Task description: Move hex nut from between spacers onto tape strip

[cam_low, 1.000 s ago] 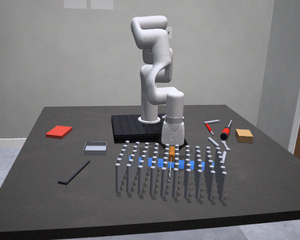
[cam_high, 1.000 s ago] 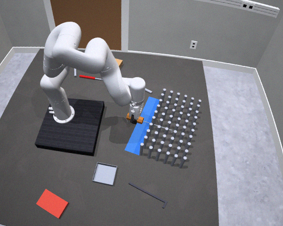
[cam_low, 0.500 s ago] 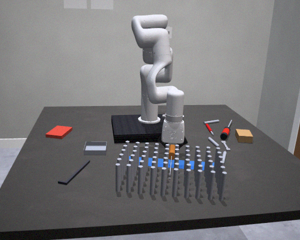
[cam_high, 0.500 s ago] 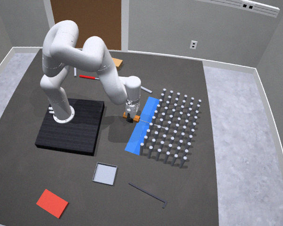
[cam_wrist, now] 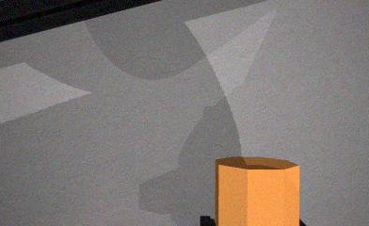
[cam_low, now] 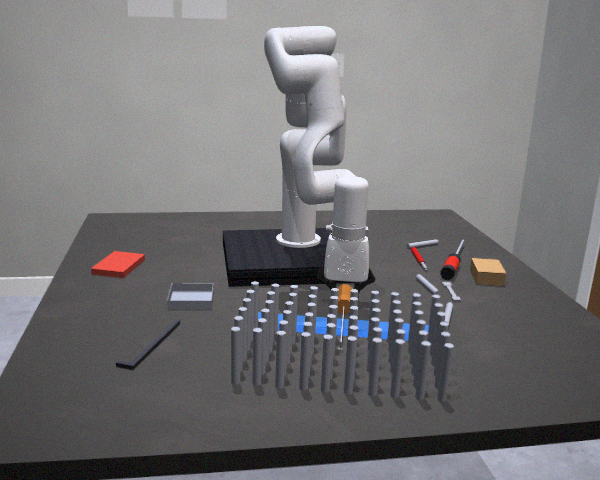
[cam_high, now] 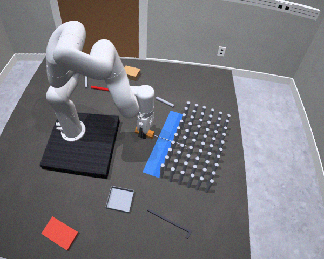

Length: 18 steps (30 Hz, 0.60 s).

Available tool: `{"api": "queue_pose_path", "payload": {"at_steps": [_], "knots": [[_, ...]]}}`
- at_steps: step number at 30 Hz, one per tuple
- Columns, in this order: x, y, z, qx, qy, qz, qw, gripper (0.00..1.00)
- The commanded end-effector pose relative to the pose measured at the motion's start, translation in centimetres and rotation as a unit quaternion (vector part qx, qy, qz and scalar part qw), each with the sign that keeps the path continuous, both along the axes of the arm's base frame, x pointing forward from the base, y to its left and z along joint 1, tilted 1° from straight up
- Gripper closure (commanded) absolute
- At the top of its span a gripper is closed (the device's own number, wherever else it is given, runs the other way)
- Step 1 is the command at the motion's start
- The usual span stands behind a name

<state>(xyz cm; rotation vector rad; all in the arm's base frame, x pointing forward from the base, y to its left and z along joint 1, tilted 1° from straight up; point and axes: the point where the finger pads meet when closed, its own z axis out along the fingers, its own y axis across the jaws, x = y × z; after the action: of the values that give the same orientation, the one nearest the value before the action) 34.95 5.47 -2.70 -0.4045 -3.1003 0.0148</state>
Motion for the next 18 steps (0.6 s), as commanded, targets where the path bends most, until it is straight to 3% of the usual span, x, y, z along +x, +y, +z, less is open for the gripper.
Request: {"api": "queue_pose_path", "payload": {"at_steps": [1,18], "knots": [[-0.6,0.2,0.1,0.0,-0.002,0.0,1.0,1.0],[-4.1,1.2,0.2,0.0,-0.002,0.0,1.0,1.0]]}}
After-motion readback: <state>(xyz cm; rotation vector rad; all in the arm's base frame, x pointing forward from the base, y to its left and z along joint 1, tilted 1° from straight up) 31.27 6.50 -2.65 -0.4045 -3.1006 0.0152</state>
